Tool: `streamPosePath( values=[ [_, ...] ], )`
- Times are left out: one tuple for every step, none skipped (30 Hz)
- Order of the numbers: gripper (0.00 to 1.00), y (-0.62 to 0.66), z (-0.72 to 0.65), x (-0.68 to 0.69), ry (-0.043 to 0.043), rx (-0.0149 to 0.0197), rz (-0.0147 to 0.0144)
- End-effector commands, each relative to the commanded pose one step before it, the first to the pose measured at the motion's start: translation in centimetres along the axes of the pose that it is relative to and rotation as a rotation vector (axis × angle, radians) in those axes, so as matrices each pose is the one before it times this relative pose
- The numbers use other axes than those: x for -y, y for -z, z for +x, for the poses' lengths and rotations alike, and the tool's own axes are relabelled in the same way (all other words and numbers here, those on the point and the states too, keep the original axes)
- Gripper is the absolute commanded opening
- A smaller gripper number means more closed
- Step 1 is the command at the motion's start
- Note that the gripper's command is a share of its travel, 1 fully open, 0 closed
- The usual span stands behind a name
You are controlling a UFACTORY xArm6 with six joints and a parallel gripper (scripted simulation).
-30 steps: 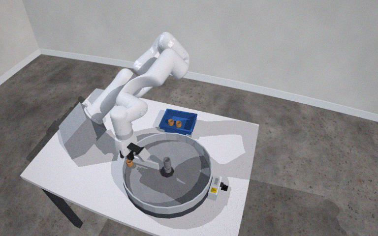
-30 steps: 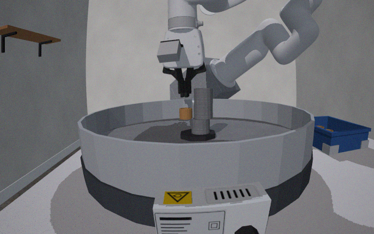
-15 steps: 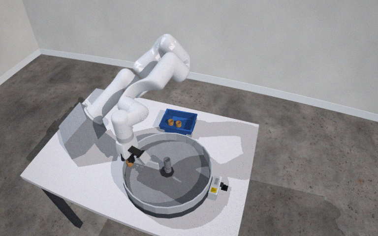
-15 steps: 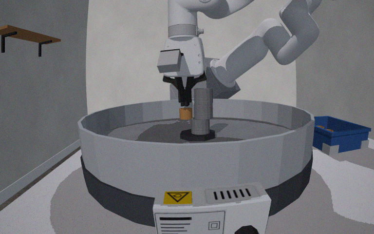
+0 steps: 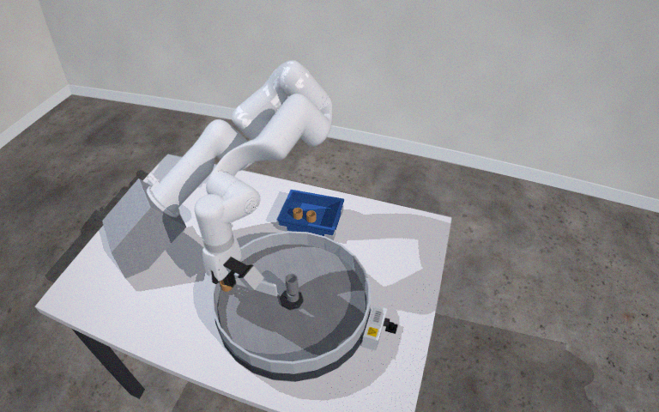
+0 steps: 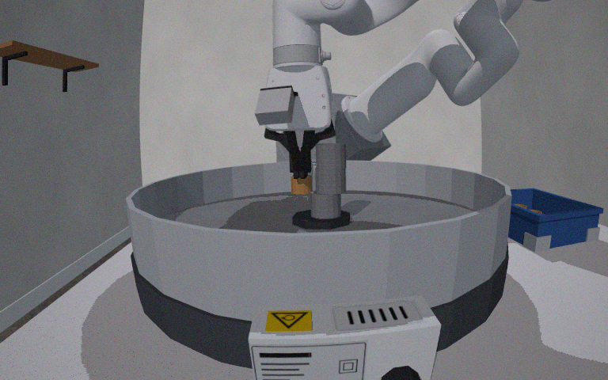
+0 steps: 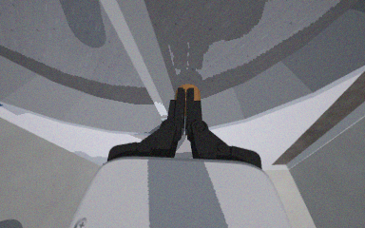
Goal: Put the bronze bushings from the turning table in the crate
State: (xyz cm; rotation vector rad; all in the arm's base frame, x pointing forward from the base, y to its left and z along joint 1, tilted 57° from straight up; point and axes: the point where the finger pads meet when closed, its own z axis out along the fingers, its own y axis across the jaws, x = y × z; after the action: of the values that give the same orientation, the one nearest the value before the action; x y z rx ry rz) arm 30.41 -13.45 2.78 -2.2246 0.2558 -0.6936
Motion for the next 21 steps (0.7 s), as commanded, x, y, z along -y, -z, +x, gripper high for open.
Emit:
streamPosePath(
  values=[
    [0.0, -0.065, -0.006, -0.002, -0.00031, -0.00024, 0.00014],
    [0.0, -0.001, 0.0, 0.0, 0.0, 0.0, 0.0],
    [0.0, 0.0, 0.0, 0.0, 0.0, 0.0, 0.0],
    [0.0, 0.0, 0.0, 0.0, 0.0, 0.0, 0.0],
    [0.0, 0.0, 0.0, 0.0, 0.0, 0.0, 0.0],
    [0.0, 0.0, 0.0, 0.0, 0.0, 0.0, 0.0],
    [0.0, 0.0, 0.0, 0.0, 0.0, 0.0, 0.0],
    [0.0, 0.0, 0.0, 0.0, 0.0, 0.0, 0.0],
    [0.0, 0.0, 0.0, 0.0, 0.0, 0.0, 0.0],
    [0.0, 0.0, 0.0, 0.0, 0.0, 0.0, 0.0],
    [0.0, 0.0, 0.0, 0.0, 0.0, 0.0, 0.0],
    [0.0, 0.0, 0.0, 0.0, 0.0, 0.0, 0.0],
    [0.0, 0.0, 0.001, 0.0, 0.0, 0.0, 0.0],
    [0.0, 0.0, 0.005, 0.0, 0.0, 0.0, 0.0],
    [0.0, 0.0, 0.0, 0.0, 0.0, 0.0, 0.0],
    [0.0, 0.0, 0.0, 0.0, 0.0, 0.0, 0.0],
    [0.0, 0.0, 0.013, 0.0, 0.0, 0.0, 0.0],
    [0.0, 0.0, 0.024, 0.0, 0.0, 0.0, 0.0],
    [0.0, 0.0, 0.037, 0.0, 0.0, 0.0, 0.0],
    [0.0, 0.0, 0.052, 0.0, 0.0, 0.0, 0.0],
    [0.0, 0.0, 0.068, 0.001, 0.0, 0.0, 0.0]
  ],
)
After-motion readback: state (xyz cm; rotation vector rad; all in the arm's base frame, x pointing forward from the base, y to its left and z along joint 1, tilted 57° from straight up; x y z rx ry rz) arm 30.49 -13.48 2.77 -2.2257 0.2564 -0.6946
